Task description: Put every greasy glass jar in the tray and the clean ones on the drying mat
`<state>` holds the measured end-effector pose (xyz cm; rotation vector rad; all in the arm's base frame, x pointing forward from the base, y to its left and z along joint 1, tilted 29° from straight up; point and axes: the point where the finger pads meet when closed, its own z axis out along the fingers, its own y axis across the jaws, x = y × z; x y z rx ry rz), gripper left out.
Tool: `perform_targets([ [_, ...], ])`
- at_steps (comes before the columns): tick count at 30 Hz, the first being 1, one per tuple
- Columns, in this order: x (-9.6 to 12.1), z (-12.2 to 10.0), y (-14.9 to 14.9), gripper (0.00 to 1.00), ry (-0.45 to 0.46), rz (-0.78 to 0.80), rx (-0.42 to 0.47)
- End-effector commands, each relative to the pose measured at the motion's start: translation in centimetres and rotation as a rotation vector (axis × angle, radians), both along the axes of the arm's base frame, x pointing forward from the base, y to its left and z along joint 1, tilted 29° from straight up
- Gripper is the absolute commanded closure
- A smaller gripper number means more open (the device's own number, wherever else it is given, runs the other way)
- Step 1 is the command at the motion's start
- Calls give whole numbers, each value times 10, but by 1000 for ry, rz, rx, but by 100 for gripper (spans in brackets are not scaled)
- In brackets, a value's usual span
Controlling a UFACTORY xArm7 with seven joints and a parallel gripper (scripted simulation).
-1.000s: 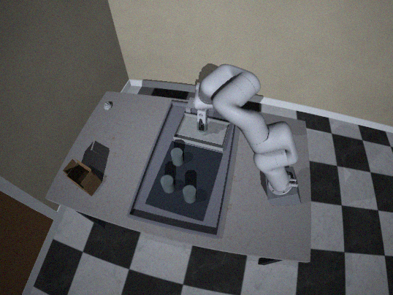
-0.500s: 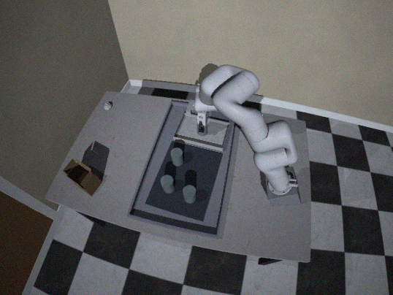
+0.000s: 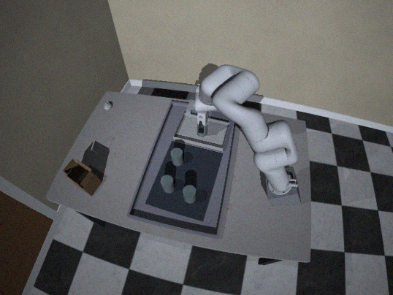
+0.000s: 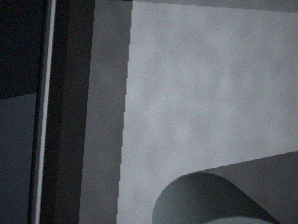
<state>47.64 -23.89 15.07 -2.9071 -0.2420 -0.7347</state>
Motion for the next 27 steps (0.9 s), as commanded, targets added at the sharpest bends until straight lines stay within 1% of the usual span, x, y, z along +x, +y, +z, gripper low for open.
perform_targets([
  [1,0,2,-2,0,-3,-3,-3],
  [6,0,2,-2,0,-3,-3,-3],
  [14,-14,29,-7,0,-3,-3,-3],
  [16,-14,29,-7,0,-3,-3,-3],
  [27,-34,66,-14,0,-3,-3,-3],
])
